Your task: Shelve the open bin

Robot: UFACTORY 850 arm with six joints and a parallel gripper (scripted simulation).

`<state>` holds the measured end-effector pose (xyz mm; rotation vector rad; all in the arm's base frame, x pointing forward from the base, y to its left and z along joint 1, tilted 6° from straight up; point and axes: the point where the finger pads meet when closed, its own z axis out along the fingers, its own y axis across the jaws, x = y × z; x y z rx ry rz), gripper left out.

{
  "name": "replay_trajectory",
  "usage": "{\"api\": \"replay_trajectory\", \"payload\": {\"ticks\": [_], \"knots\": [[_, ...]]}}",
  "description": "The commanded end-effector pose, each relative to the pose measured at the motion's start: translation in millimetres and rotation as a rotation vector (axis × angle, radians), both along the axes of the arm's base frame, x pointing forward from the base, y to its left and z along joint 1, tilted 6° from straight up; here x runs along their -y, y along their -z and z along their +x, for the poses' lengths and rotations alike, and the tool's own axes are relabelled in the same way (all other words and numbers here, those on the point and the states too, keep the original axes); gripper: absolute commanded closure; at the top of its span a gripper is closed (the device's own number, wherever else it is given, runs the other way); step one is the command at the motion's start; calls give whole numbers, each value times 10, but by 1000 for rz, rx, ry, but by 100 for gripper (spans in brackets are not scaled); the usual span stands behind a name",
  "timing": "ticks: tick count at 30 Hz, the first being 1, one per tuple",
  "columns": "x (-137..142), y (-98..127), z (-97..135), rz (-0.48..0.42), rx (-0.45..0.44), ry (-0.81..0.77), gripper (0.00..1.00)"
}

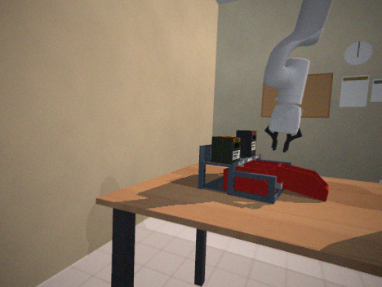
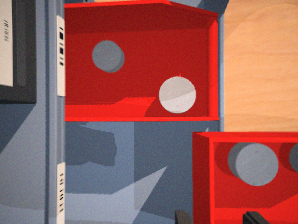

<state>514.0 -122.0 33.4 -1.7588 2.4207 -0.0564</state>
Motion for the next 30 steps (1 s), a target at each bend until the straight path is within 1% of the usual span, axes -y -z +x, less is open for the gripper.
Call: {"api": "replay_trajectory", "payload": {"ticks": [1,6,11,23,28,30], "knots": [[3,-7,9,-1,2,0,66],[3,-7,9,-1,2,0,66],[-190,110,-437,32,-107,-11,66],[-190,110,-437,32,-107,-11,66],[-381,226,-878,32,-107,-11,66],[-381,226,-878,32,-107,-11,66]]}}
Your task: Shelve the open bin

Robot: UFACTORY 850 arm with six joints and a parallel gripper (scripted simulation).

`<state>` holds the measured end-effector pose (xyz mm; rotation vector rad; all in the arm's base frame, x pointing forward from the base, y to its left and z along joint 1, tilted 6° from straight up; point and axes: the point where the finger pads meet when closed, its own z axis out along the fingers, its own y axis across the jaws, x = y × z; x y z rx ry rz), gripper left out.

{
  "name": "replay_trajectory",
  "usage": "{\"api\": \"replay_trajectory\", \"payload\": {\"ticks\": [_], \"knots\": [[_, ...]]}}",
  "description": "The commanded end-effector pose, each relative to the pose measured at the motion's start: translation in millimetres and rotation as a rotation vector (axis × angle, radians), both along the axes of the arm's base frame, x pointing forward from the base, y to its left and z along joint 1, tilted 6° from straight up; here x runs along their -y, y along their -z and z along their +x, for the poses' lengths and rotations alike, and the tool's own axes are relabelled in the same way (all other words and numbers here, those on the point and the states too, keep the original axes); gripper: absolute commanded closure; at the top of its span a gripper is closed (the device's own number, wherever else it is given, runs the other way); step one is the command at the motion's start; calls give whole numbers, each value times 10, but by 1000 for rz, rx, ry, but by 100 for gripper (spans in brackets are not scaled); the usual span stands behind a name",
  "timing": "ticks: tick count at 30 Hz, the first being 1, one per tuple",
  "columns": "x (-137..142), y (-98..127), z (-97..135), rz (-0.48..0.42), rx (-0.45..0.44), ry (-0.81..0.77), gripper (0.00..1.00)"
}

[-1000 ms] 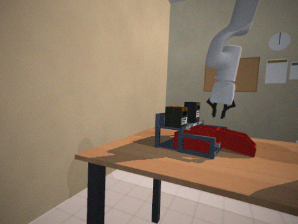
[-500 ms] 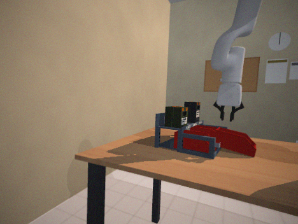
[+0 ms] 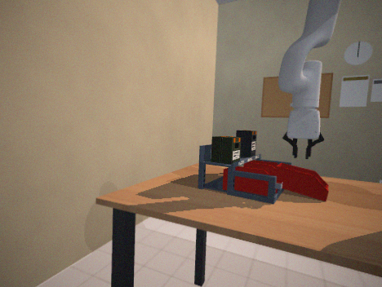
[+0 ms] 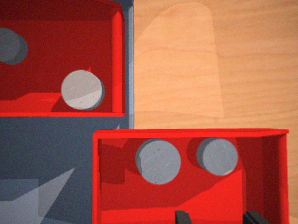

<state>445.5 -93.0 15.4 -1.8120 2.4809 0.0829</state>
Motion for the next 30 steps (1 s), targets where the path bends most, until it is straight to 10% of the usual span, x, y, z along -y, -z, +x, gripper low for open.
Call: {"api": "replay_trajectory", "payload": {"ticks": [1,30], "knots": [[-91,45,-193,6,12,0,66],[-367,212,-828,-2,-13,-1,66]]}}
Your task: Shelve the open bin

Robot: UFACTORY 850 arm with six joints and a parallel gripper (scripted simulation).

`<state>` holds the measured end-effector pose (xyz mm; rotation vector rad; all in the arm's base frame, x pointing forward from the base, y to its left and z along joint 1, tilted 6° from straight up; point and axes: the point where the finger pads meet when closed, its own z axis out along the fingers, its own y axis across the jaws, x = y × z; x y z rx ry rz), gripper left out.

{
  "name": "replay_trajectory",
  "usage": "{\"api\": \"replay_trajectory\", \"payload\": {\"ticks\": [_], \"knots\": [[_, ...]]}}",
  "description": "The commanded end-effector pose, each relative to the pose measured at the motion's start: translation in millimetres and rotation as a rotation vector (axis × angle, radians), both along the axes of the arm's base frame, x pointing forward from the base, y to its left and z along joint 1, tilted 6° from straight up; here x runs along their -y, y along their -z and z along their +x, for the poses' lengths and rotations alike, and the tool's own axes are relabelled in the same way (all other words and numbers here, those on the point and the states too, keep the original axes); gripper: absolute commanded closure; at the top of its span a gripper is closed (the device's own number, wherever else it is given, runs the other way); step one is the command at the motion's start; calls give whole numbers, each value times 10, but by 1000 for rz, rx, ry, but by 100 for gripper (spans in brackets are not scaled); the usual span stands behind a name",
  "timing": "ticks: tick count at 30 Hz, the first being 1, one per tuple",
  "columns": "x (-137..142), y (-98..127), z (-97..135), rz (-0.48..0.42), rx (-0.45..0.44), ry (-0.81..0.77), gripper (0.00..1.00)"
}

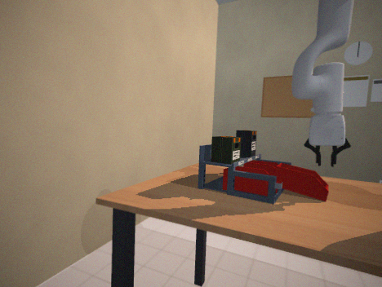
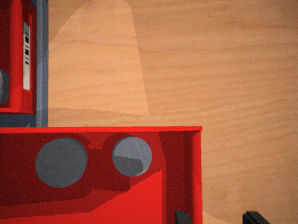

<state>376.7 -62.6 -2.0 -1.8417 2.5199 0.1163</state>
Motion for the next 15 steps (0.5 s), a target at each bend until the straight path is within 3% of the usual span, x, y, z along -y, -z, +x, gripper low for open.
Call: {"api": "replay_trajectory", "payload": {"ticks": [1,14,15], "knots": [[-88,53,-193,15,52,2,66],[-111,68,-247,19,64,3,66],[-102,59,-224,9,-11,-1,66]]}}
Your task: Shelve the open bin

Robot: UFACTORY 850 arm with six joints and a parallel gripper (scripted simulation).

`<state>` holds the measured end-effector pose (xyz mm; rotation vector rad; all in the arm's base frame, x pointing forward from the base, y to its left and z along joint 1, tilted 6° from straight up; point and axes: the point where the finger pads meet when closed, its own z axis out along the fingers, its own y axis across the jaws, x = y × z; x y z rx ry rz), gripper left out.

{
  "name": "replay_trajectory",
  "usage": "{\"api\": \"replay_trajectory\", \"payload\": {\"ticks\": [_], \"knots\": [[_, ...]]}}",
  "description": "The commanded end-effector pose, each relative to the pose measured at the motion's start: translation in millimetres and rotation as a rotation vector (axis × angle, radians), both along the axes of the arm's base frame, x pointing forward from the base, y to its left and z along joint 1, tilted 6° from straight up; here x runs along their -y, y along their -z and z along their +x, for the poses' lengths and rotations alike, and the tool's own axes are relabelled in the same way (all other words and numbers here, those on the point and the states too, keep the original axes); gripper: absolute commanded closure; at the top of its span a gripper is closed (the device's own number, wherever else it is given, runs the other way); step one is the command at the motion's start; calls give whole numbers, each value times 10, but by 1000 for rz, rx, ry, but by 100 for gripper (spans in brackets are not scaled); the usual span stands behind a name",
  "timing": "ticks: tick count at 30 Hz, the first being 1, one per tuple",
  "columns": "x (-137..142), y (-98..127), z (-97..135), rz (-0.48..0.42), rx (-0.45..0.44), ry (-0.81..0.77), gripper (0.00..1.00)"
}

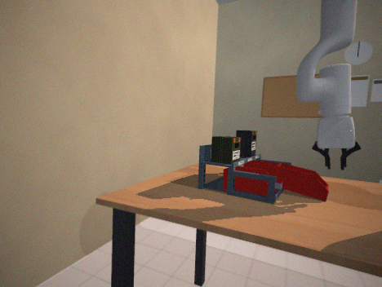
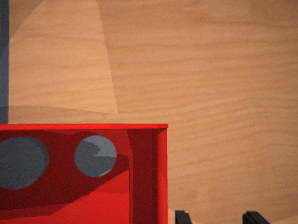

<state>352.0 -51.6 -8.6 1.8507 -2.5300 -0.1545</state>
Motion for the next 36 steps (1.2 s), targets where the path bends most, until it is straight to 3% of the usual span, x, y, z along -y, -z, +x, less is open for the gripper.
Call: {"api": "replay_trajectory", "payload": {"ticks": [1,4,16,17,21,36], "knots": [[16,-10,38,4,39,2,66],[36,-19,85,12,96,5,66],[36,-19,85,12,96,5,66],[41,-25,96,13,39,2,66],[57,-31,130,12,96,5,66],[63,-36,145,15,76,4,66]]}}
